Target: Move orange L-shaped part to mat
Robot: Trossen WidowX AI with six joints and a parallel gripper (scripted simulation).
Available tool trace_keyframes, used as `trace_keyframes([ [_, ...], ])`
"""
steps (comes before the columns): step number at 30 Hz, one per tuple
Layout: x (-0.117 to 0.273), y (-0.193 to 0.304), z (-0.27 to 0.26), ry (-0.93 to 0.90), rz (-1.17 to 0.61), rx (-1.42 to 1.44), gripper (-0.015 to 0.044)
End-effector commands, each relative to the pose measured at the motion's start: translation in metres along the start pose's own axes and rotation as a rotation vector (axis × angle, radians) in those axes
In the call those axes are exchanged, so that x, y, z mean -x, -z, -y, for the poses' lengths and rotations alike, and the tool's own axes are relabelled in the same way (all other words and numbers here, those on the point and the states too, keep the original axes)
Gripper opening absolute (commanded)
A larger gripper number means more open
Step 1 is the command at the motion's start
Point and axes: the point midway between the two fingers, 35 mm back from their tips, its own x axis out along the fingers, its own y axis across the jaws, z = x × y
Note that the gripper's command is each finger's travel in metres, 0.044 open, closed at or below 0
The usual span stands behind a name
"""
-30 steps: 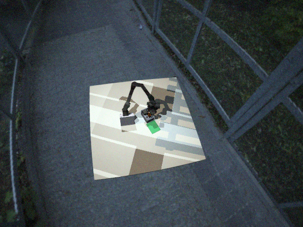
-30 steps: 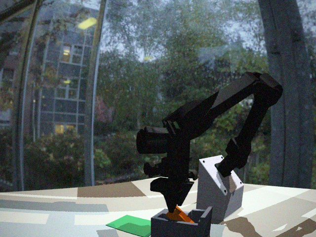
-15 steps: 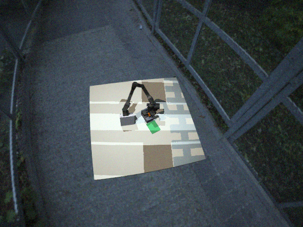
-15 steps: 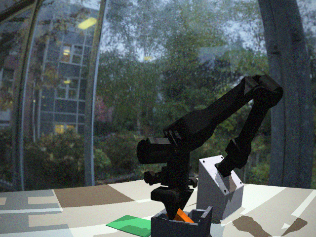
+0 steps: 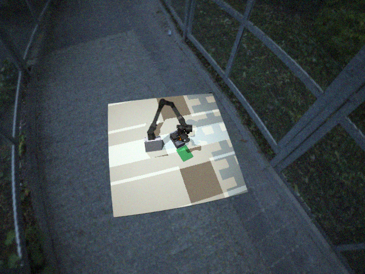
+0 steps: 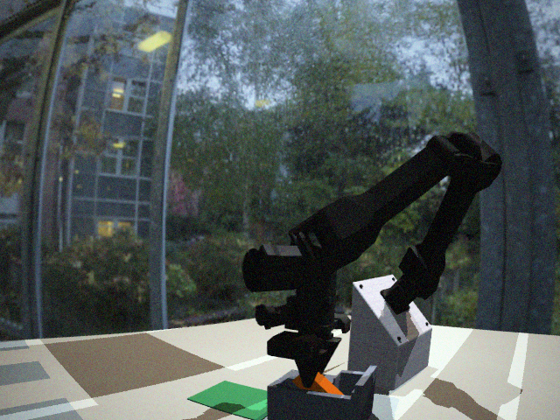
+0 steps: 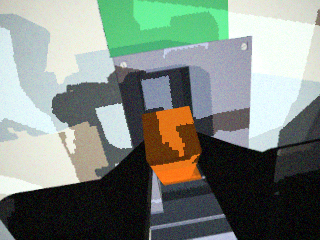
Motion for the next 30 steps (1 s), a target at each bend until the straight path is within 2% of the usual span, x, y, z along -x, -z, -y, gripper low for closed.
trace_keyframes([
  [1, 0.0, 0.0, -0.001, -0.001, 0.001, 0.003, 0.0102],
  [5, 0.0, 0.0, -0.001, -0.001, 0.001, 0.003, 0.0],
  [30, 0.031, -0.001, 0.002, 0.005, -0.005, -0.009, 0.0],
])
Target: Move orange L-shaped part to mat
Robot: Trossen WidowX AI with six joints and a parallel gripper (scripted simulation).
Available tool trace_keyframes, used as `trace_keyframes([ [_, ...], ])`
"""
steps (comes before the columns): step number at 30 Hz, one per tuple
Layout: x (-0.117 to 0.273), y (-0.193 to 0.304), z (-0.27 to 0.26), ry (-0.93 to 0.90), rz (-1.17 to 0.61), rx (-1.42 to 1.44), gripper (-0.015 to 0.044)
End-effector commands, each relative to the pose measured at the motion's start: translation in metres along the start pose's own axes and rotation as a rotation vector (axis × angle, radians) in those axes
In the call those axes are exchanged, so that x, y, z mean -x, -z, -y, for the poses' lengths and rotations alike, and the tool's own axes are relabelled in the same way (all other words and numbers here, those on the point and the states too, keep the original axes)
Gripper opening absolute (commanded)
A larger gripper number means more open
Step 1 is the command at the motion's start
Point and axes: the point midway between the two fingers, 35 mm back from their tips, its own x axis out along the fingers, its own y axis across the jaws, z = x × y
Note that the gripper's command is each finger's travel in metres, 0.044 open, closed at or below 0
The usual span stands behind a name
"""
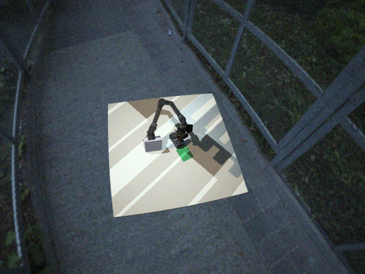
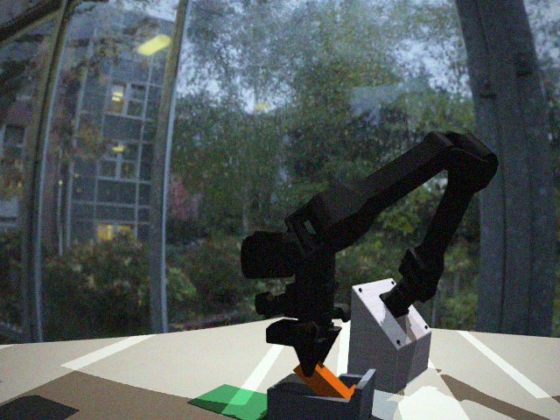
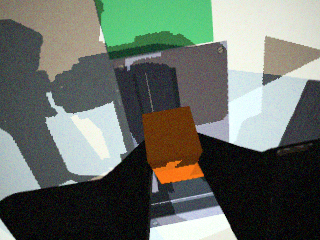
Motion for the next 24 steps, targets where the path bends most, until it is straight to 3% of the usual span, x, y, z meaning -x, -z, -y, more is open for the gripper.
trace_keyframes([
  [1, 0.009, 0.001, -0.002, -0.006, 0.005, 0.01, 0.0],
  [24, 0.044, 0.001, -0.002, -0.004, 0.006, 0.008, 0.0],
])
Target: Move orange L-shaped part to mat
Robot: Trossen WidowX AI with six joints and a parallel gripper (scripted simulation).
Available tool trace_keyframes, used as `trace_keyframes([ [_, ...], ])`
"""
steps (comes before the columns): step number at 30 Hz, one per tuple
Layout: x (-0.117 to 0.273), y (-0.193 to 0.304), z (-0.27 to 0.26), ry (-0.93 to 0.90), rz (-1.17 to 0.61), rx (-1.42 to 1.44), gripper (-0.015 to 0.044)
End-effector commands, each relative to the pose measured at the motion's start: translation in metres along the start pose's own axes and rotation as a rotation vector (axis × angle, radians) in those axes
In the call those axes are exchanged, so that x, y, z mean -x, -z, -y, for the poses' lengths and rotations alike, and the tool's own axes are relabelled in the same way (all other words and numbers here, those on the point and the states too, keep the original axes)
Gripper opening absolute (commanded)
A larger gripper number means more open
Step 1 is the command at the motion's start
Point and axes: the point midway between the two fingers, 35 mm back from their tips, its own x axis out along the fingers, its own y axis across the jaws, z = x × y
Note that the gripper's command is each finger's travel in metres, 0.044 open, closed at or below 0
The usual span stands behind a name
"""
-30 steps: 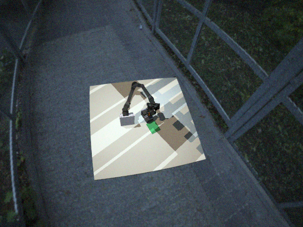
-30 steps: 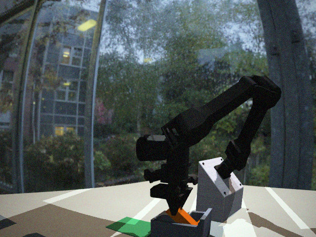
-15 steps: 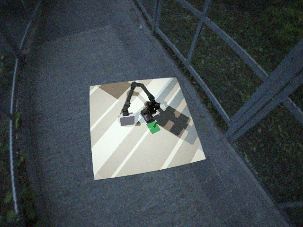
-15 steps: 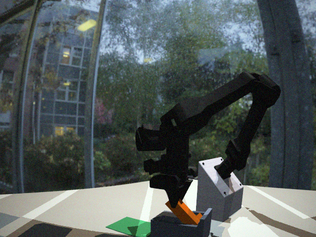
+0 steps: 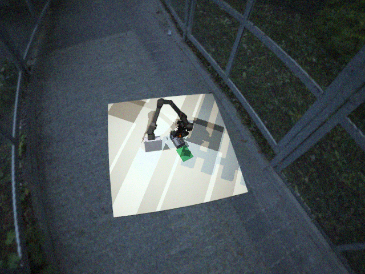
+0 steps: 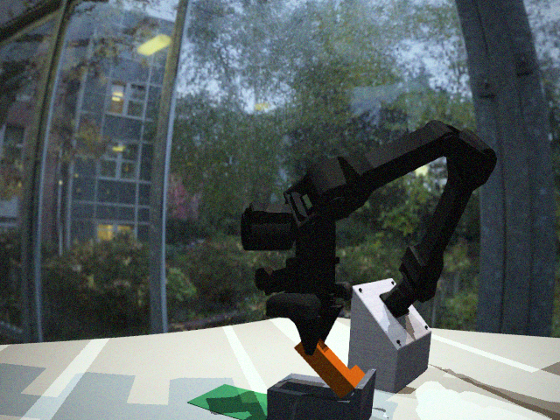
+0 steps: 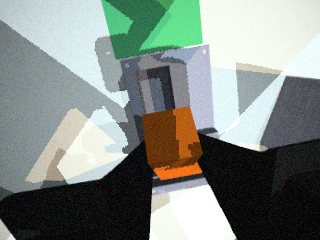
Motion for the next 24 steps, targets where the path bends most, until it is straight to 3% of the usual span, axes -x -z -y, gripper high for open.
trace_keyframes([
  [1, 0.009, 0.0, -0.002, -0.004, 0.009, 0.011, 0.0],
  [24, 0.027, -0.007, -0.001, -0.004, 0.01, 0.011, 0.0],
])
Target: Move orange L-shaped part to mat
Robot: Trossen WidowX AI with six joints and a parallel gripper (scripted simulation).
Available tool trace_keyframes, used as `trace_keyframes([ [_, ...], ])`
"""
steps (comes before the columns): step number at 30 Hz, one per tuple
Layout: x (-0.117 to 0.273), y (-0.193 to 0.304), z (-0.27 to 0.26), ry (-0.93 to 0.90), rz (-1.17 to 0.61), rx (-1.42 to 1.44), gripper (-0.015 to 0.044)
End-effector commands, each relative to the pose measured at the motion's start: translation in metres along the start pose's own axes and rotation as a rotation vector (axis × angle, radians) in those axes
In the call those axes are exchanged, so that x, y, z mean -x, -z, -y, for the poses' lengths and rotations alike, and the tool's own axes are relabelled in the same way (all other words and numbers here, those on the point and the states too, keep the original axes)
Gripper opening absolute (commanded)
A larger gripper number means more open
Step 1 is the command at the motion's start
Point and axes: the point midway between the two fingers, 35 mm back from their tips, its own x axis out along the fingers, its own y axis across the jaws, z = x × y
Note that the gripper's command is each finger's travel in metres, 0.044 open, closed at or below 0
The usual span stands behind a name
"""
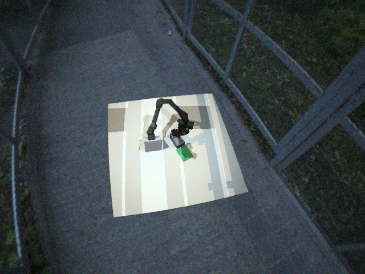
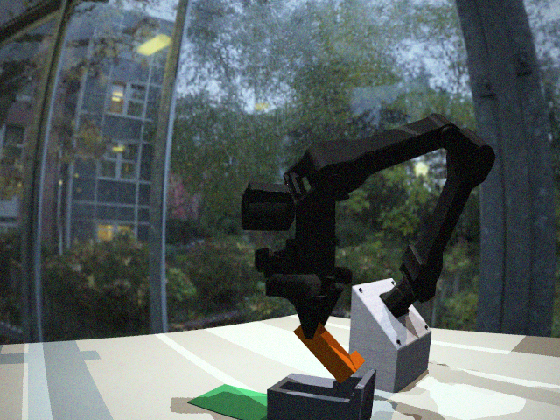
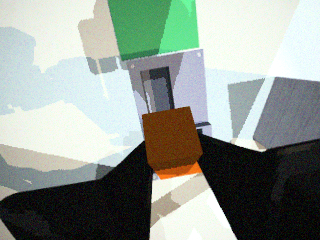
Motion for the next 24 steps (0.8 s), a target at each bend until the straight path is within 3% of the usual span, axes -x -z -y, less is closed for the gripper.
trace_keyframes([
  [1, 0.0, -0.009, 0.0, 0.002, 0.003, 0.003, 0.0],
  [24, -0.001, -0.094, 0.006, 0.001, 0.008, 0.006, 0.0],
])
